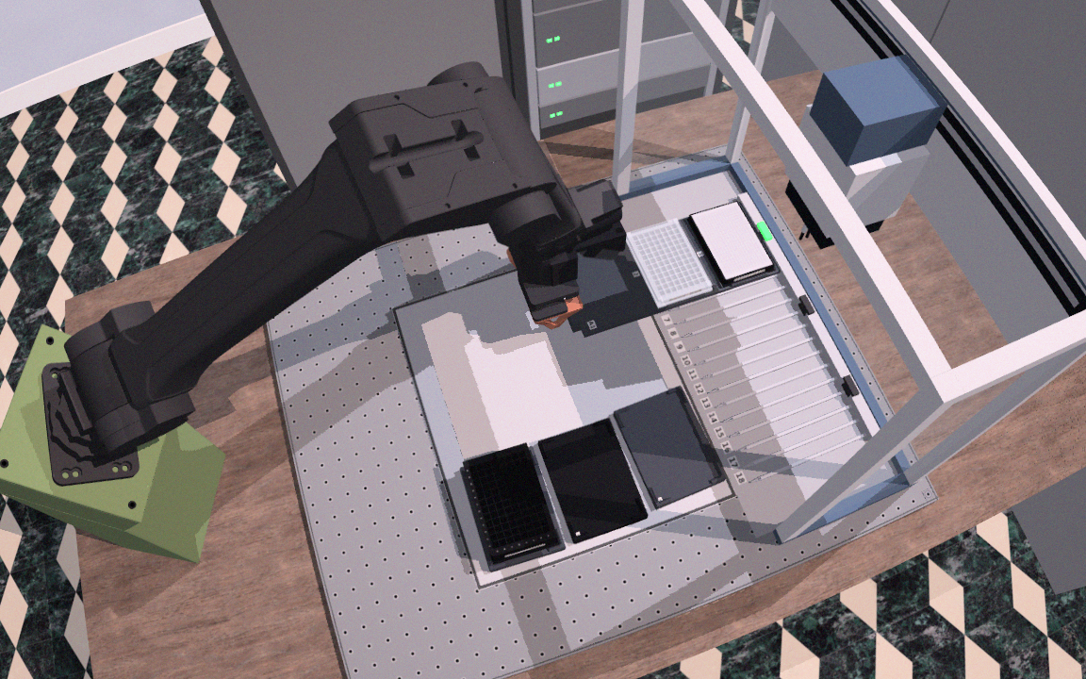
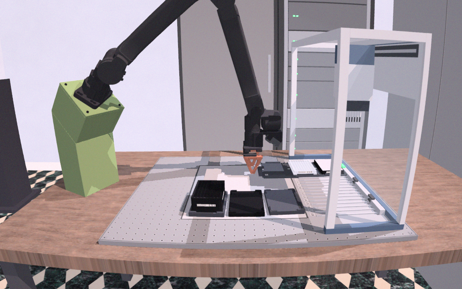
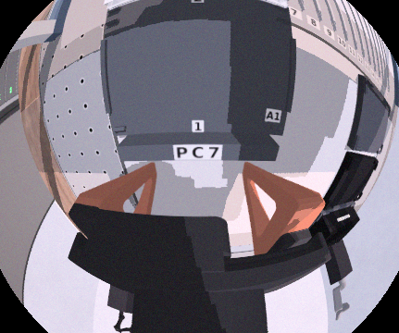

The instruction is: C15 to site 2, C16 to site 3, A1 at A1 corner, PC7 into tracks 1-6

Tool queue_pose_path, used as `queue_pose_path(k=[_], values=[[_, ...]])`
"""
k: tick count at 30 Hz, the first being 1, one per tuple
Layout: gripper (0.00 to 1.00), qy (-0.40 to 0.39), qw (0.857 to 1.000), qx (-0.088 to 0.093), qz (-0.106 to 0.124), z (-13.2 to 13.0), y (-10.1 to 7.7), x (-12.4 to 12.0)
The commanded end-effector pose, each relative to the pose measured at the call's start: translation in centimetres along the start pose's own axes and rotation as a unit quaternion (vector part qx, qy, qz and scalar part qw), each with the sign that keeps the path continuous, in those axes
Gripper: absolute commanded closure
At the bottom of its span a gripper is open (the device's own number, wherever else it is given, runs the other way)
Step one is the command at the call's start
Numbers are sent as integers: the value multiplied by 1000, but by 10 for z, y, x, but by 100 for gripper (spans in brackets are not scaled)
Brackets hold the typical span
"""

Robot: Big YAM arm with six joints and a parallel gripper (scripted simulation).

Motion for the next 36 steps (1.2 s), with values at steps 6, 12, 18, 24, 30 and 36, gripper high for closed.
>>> queue_pose_path(k=[6, 12, 18, 24, 30, 36], values=[[20, 4, 1000, 4, -28, 7, -20, 7], [20, 7, 1000, 2, -26, 6, -18, -3], [20, 1, 1000, 4, -16, 10, -31, -10], [20, 1, 1000, 4, -16, 9, -55, -11], [20, 2, 1000, 4, -16, 9, -79, -12], [20, 7, 1000, 0, -13, 1, -91, -14]])
Point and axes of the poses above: the point where the finger pads meet when closed, its own y axis out along the fingers, its own z axis across the jaws, x = y × z, the point moved 2 cm from there along -y, back along the fingers, and after that the axes turned 12 degrees about -y, right-handed, at the moved point
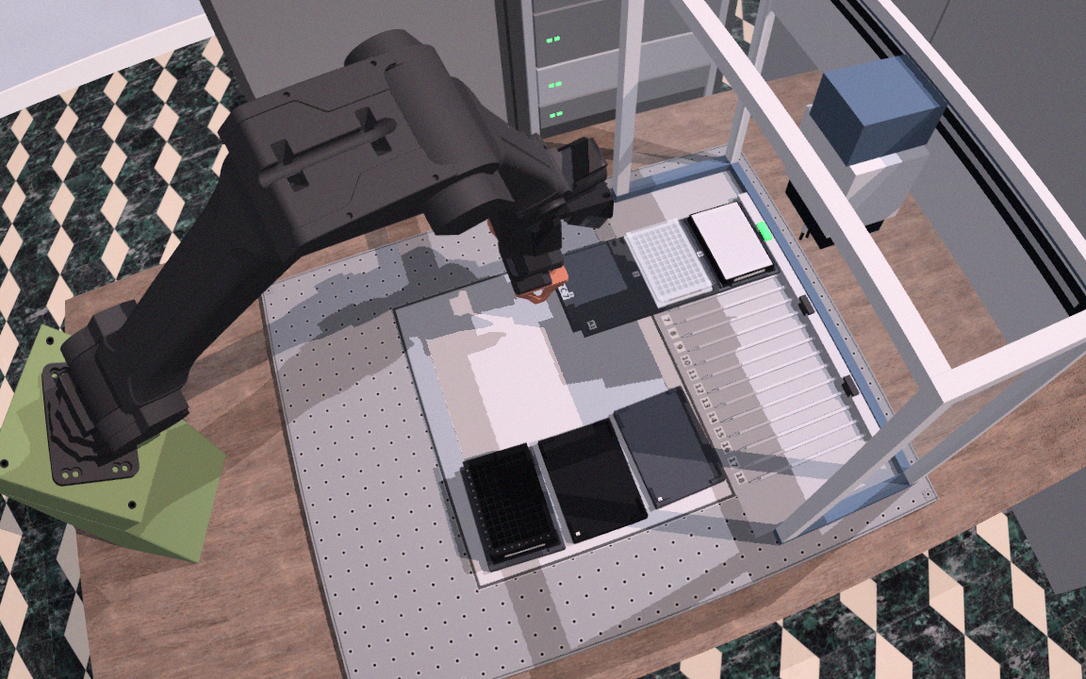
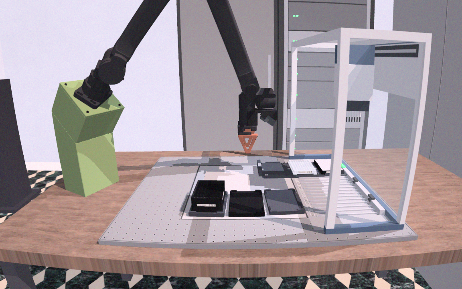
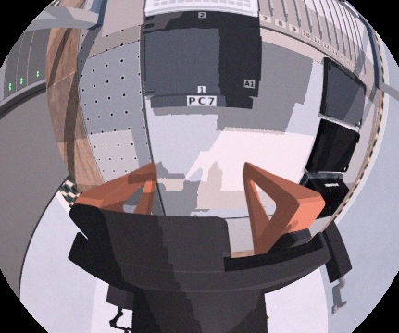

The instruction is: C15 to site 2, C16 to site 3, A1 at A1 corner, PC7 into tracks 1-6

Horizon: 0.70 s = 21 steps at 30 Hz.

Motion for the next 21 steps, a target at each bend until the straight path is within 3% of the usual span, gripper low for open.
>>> queue_pose_path(k=[1, 9, 11, 12, 14, 16, 21], values=[[20, 5, 1000, 2, -10, 1, -21, 5], [20, 5, 1000, 2, -10, 2, -52, 4], [20, 12, 1000, -1, -11, -5, -51, 8], [0, -22, 1000, 2, -12, 2, -60, 6], [0, -56, 998, 2, -11, 3, -72, 4], [0, -56, 998, 2, -11, 3, -72, 4], [0, -76, 997, 3, -23, 2, -112, 18]])
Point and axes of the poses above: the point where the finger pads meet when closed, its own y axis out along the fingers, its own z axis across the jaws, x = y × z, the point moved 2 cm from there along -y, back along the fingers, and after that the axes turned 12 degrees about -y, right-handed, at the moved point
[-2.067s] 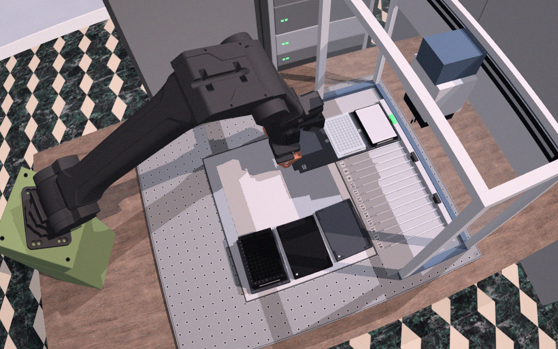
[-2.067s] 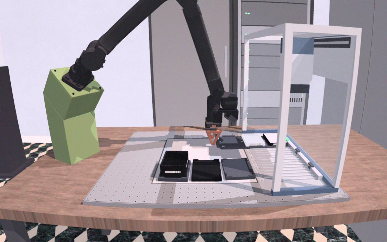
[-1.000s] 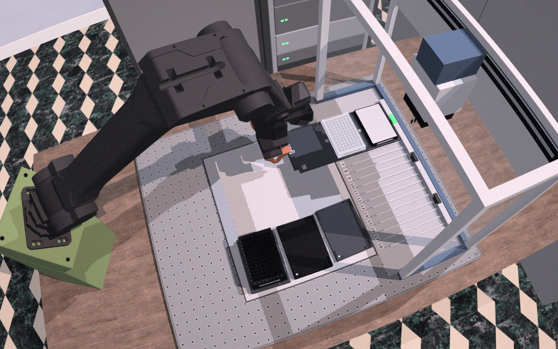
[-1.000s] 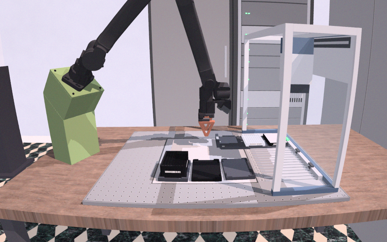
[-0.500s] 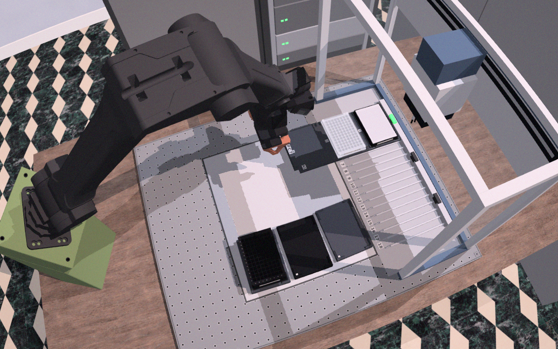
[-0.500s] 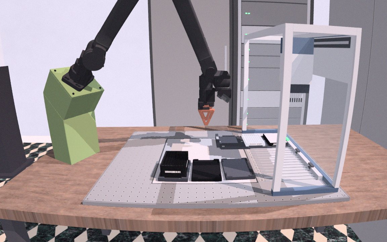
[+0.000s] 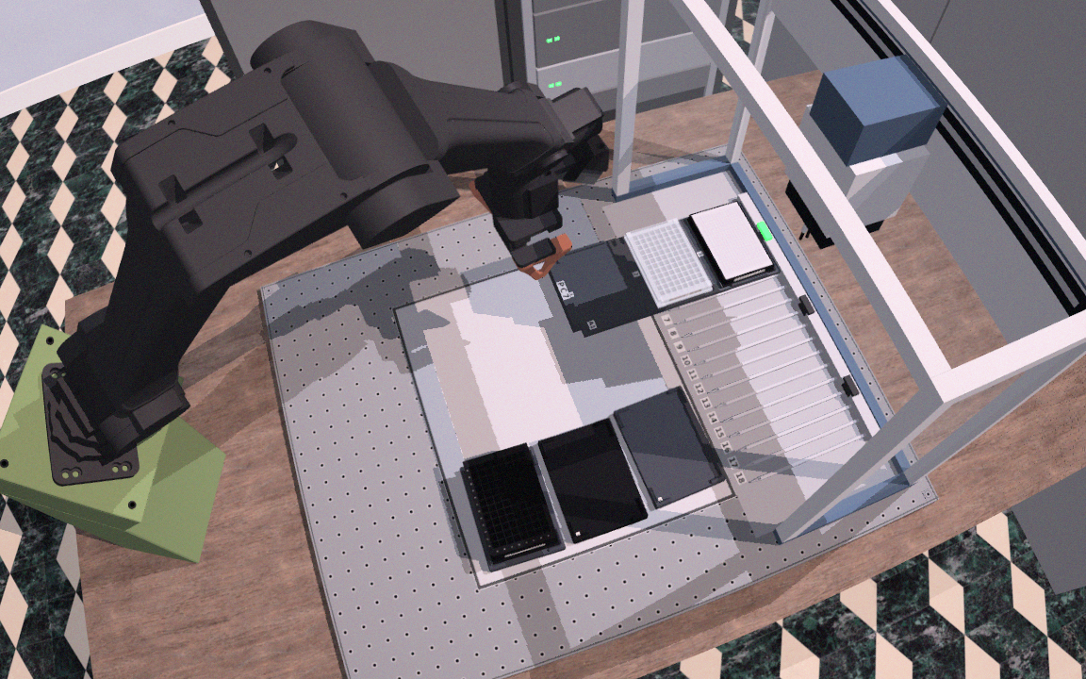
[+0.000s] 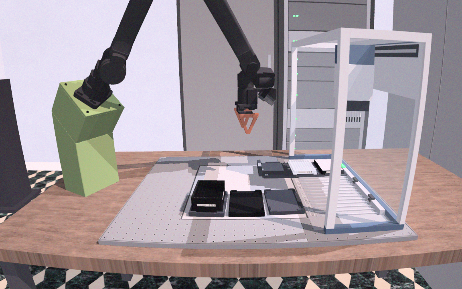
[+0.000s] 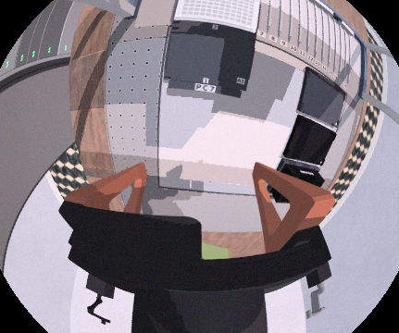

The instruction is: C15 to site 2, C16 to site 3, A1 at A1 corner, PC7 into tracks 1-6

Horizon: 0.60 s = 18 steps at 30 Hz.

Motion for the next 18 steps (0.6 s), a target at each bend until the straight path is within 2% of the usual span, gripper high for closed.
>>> queue_pose_path(k=[1, 3, 6, 7, 8, 10, 12, 18], values=[[0, 6, 999, 4, -36, -4, -47, 26], [0, 6, 999, 4, -36, -4, -57, 26], [0, 18, 999, -3, -29, -18, -50, 24], [0, -2, 999, -3, -39, -7, -48, 10], [0, -8, 998, -2, -56, 1, -56, 11], [0, -8, 997, -7, -82, 2, -64, 10], [0, -8, 997, -7, -82, 2, -64, 10], [0, -5, 987, -23, -159, 2, -87, 6]])
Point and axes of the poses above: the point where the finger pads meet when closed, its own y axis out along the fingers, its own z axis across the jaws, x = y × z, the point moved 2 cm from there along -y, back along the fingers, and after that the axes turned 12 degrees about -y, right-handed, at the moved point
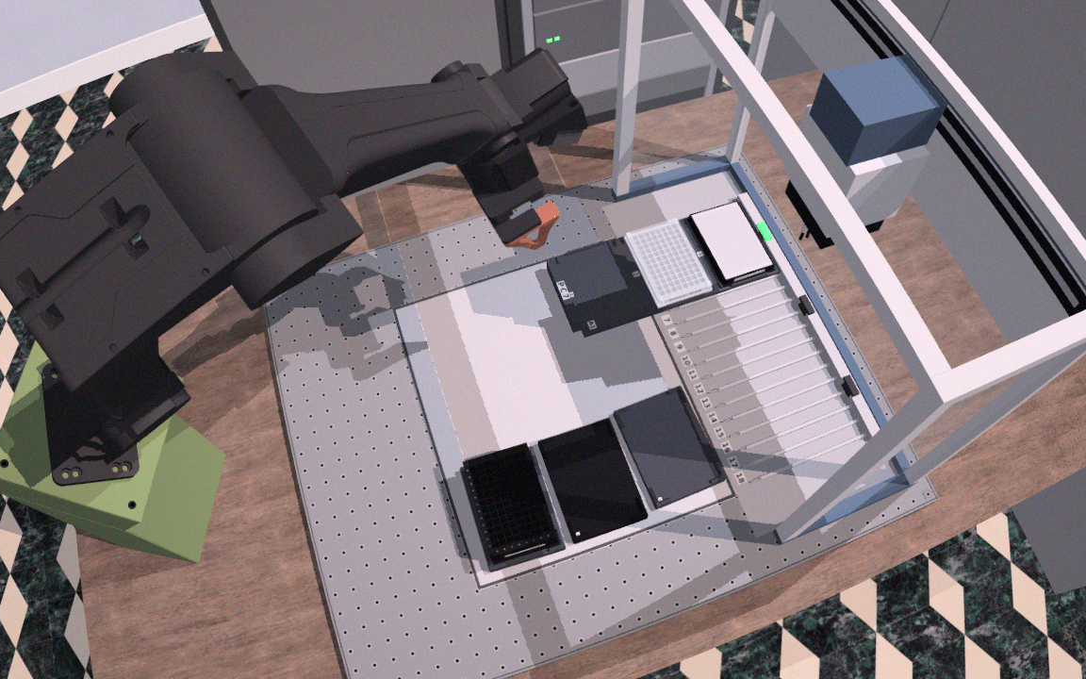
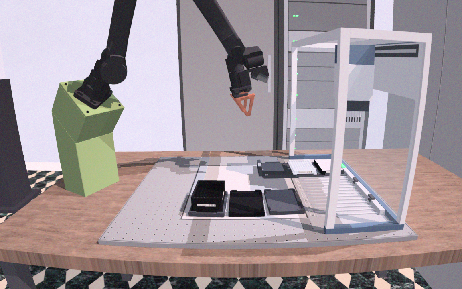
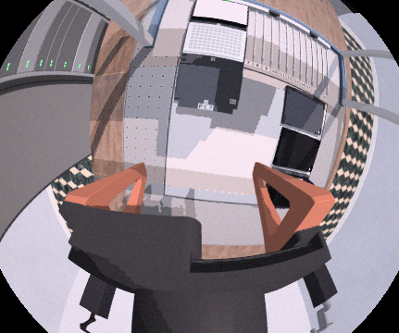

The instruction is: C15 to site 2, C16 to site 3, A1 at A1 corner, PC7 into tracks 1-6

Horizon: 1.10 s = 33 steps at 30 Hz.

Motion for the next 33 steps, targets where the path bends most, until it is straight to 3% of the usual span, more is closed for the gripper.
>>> queue_pose_path(k=[1, 8, 9, 11, 12, 18, 26, 28, 29, 33], values=[[0, -2, 998, -4, -63, -3, -27, 15], [0, 0, 988, -24, -153, -4, -54, 16], [0, 0, 986, -26, -166, -4, -54, 15], [0, 0, 986, -26, -166, -4, -54, 15], [0, -3, 987, -35, -159, -7, -37, 6], [0, -6, 970, -46, -240, -1, -40, 4], [0, -3, 939, -73, -336, -6, -35, -2], [0, -3, 939, -73, -336, -6, -35, -2], [0, -8, 933, -66, -355, 4, -40, 0], [0, -4, 914, -87, -396, -6, -33, -5]])
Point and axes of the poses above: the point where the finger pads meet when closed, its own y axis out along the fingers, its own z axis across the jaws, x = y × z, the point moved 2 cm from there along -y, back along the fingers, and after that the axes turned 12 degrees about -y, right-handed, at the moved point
